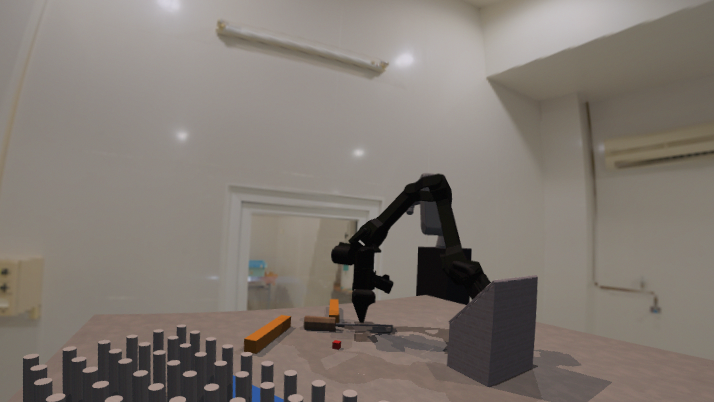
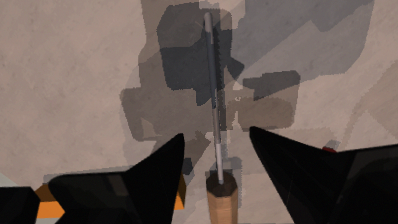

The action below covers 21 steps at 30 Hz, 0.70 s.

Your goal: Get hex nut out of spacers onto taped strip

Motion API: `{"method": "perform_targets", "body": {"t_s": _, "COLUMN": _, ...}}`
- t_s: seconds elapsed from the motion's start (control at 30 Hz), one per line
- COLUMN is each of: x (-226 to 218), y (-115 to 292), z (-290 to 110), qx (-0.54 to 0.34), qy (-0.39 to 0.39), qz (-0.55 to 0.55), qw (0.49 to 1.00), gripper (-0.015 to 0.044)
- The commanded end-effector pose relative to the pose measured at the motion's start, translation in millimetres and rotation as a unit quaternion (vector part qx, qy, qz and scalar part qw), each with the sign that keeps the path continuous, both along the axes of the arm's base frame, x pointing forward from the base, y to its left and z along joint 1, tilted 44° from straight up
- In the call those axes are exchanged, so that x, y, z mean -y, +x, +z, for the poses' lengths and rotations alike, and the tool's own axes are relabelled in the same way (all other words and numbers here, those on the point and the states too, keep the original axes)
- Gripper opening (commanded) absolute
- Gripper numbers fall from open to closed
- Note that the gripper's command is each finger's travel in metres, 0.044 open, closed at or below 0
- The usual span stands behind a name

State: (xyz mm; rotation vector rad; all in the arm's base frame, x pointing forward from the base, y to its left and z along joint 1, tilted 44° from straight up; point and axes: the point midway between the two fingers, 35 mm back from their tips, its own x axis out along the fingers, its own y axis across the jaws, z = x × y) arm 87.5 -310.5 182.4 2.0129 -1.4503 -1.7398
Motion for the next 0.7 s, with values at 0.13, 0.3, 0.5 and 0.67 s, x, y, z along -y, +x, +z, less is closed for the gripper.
{"method": "perform_targets", "body": {"t_s": 0.13, "x": 7.1, "y": -1.9, "z": -11.1, "qx": -0.003, "qy": 0.003, "qz": 0.003, "qw": 1.0, "gripper": 0.028}}
{"method": "perform_targets", "body": {"t_s": 0.3, "x": 12.0, "y": -3.5, "z": -17.0, "qx": -0.003, "qy": 0.003, "qz": 0.003, "qw": 1.0, "gripper": 0.028}}
{"method": "perform_targets", "body": {"t_s": 0.5, "x": 17.0, "y": -5.5, "z": -23.3, "qx": -0.003, "qy": 0.002, "qz": 0.002, "qw": 1.0, "gripper": 0.028}}
{"method": "perform_targets", "body": {"t_s": 0.67, "x": 17.1, "y": -5.5, "z": -23.5, "qx": -0.003, "qy": 0.002, "qz": 0.002, "qw": 1.0, "gripper": 0.0175}}
